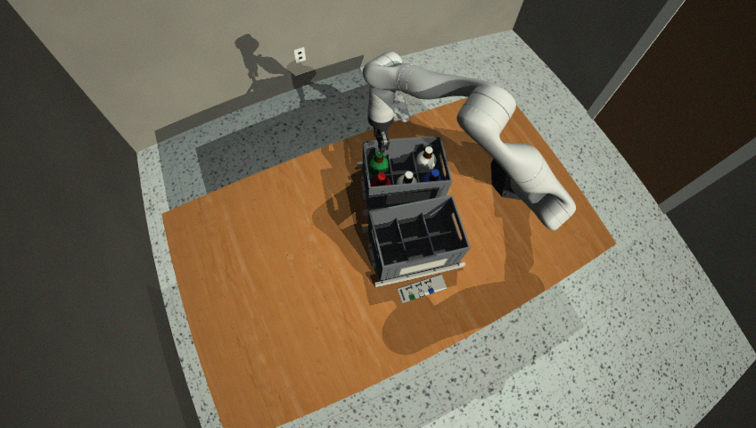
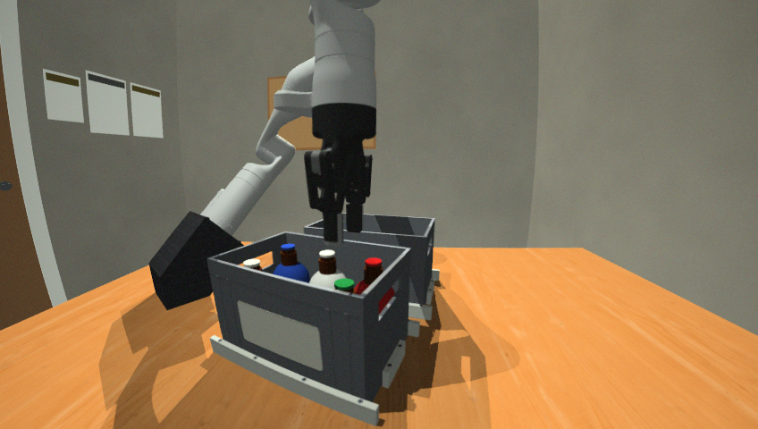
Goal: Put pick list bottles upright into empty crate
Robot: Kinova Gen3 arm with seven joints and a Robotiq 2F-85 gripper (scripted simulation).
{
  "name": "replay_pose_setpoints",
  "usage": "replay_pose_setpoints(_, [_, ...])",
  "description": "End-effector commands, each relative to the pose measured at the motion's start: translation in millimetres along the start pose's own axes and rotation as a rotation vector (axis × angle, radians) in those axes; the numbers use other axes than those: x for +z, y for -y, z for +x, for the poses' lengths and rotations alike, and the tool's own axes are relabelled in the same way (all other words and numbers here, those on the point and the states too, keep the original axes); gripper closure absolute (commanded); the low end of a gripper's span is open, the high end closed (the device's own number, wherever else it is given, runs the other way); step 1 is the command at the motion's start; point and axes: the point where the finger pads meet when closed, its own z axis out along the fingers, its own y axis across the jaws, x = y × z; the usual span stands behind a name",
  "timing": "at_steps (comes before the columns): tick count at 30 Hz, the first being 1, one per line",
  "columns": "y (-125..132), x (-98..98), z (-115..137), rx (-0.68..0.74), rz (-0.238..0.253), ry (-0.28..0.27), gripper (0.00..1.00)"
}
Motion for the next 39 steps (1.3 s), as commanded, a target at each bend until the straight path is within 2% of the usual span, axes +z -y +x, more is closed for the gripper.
replay_pose_setpoints(1, [5, -2.4, 1, -0.112, 0.006, 0.012, 0.33])
replay_pose_setpoints(3, [5, -2.4, 1, -0.179, 0.007, 0.012, 0.33])
replay_pose_setpoints(5, [5, -2.4, 1, -0.179, 0.007, 0.012, 0.33])
replay_pose_setpoints(20, [5, -2.6, 0, -0.679, 0.010, 0.011, 0.33])
replay_pose_setpoints(30, [3, -2.9, 0, -0.692, 0.004, 0.012, 0.33])
replay_pose_setpoints(39, [1, 9.8, -1, -0.698, 0.002, 0.015, 0.33])
